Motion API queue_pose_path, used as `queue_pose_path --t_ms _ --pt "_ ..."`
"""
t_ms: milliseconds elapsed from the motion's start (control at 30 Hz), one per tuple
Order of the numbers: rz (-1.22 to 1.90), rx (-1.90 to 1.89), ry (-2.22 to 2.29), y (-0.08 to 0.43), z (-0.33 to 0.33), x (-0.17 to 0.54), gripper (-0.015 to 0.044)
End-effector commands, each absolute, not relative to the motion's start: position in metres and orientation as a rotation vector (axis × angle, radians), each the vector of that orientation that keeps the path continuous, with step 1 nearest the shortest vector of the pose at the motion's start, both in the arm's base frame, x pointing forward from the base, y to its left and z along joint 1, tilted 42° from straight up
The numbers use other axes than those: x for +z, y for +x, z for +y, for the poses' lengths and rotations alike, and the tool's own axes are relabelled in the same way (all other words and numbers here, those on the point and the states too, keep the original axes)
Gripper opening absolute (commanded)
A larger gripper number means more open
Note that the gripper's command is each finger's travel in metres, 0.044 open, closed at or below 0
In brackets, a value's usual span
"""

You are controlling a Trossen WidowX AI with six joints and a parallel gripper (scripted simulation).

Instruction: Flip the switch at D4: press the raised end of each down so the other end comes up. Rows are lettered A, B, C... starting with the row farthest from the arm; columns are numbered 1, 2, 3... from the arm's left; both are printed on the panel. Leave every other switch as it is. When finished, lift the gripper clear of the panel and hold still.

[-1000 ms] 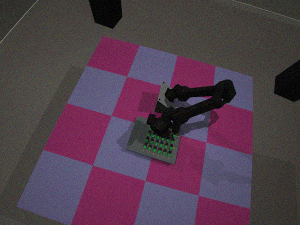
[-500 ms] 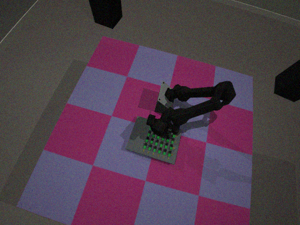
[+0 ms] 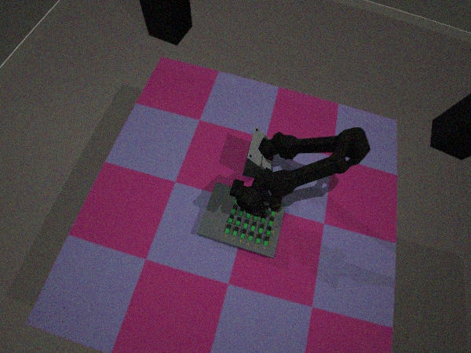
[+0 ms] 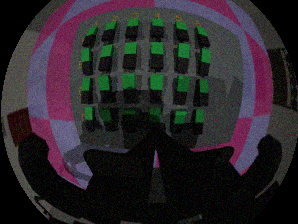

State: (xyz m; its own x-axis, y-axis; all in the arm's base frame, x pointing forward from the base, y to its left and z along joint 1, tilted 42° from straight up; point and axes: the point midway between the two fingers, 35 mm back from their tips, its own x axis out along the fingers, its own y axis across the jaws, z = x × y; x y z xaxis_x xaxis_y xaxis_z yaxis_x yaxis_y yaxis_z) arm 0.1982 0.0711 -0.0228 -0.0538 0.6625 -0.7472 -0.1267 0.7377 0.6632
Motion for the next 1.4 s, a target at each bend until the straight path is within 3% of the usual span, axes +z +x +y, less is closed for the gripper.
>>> queue_pose_path --t_ms 0,1367 --pt "1.498 0.681 0.468 0.1980 0.0718 -0.0229 0.0000" --pt "1.497 0.681 0.468 0.1976 0.0750 -0.0264 0.0000"
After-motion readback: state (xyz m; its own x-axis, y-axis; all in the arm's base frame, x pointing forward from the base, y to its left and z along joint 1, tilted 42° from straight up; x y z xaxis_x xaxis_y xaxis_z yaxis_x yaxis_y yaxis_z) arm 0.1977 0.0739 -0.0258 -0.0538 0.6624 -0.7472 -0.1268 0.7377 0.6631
